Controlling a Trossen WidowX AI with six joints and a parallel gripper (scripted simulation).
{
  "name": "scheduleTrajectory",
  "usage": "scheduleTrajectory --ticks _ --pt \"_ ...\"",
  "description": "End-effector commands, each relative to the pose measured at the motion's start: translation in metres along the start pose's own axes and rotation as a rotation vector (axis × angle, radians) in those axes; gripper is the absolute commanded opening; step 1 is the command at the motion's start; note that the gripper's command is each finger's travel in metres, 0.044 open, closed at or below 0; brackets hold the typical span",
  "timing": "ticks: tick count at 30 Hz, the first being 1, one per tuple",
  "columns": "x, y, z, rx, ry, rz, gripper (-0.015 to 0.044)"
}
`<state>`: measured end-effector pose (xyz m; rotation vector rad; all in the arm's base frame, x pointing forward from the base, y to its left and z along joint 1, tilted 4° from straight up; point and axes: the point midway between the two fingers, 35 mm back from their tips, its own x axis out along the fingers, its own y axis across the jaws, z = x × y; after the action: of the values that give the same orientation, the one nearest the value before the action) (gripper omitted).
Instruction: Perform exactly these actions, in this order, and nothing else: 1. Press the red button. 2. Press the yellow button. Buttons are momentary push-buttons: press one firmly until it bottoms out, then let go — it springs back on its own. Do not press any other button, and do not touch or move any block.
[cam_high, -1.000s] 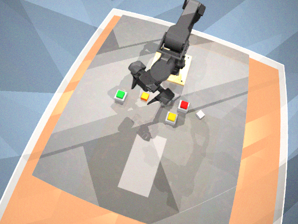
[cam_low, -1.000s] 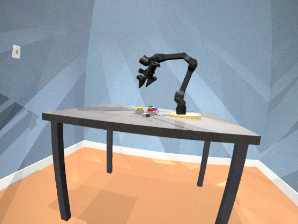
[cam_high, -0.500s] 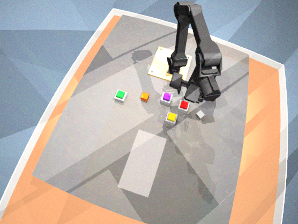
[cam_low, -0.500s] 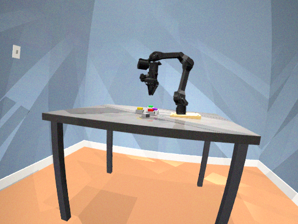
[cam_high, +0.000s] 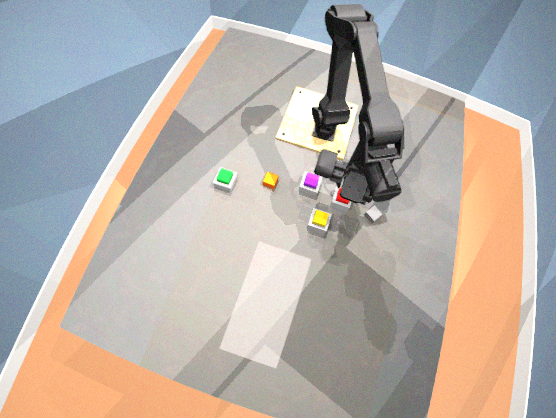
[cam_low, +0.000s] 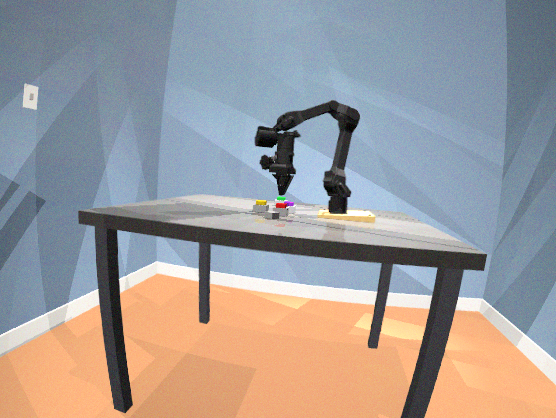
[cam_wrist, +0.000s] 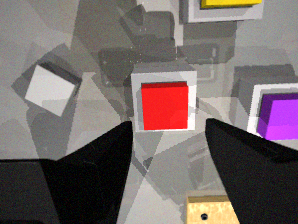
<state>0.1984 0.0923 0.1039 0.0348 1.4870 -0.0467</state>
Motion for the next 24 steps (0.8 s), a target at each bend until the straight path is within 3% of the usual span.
scheduleTrajectory --ticks 1,24 --pt "0.004 0.0 -0.001 -0.003 0.004 0.002 0.002" --pt "0.025 0.0 -0.001 -0.003 0.004 0.002 0.002"
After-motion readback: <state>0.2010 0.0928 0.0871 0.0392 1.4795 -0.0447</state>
